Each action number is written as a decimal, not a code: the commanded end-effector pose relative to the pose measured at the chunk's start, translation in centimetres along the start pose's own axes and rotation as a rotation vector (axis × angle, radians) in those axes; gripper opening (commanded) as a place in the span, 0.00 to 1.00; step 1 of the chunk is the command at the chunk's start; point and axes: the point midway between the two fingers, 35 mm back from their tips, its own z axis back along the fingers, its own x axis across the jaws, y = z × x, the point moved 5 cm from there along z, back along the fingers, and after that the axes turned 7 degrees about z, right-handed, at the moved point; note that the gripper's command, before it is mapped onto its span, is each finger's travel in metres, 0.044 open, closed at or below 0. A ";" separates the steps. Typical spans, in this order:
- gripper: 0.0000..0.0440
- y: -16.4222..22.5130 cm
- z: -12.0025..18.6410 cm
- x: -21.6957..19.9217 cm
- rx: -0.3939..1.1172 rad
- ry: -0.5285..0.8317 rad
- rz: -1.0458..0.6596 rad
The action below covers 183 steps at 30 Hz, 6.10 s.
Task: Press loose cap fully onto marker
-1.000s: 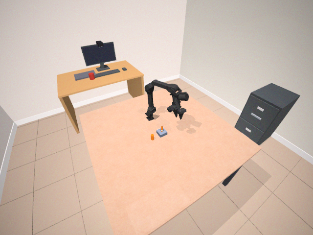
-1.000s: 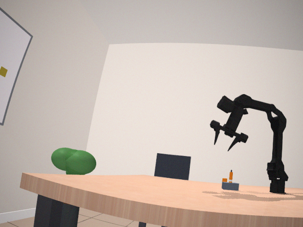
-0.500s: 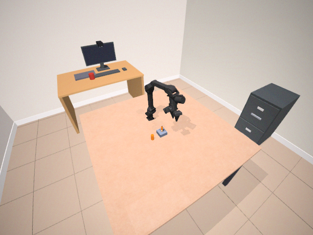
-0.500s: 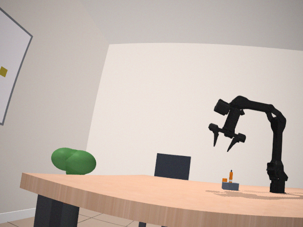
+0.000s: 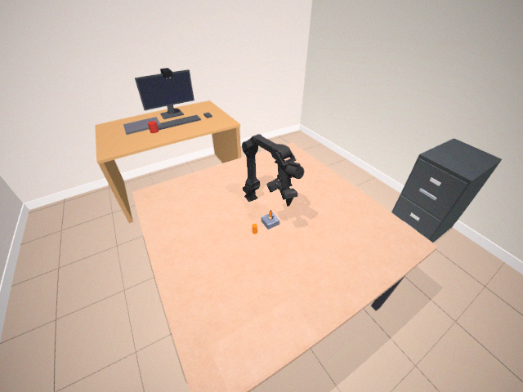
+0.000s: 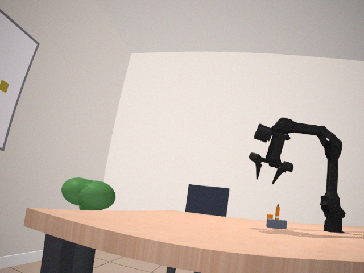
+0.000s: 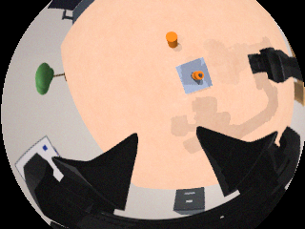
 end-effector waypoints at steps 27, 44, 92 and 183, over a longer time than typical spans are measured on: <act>0.75 -5.7 -2.5 0.8 -0.033 0.156 -0.120; 0.75 -8.6 -4.4 0.5 -0.044 0.263 -0.167; 0.69 -15.5 -12.5 -2.5 0.019 0.495 -0.188; 0.09 -5.0 -5.4 -4.7 0.018 0.386 0.164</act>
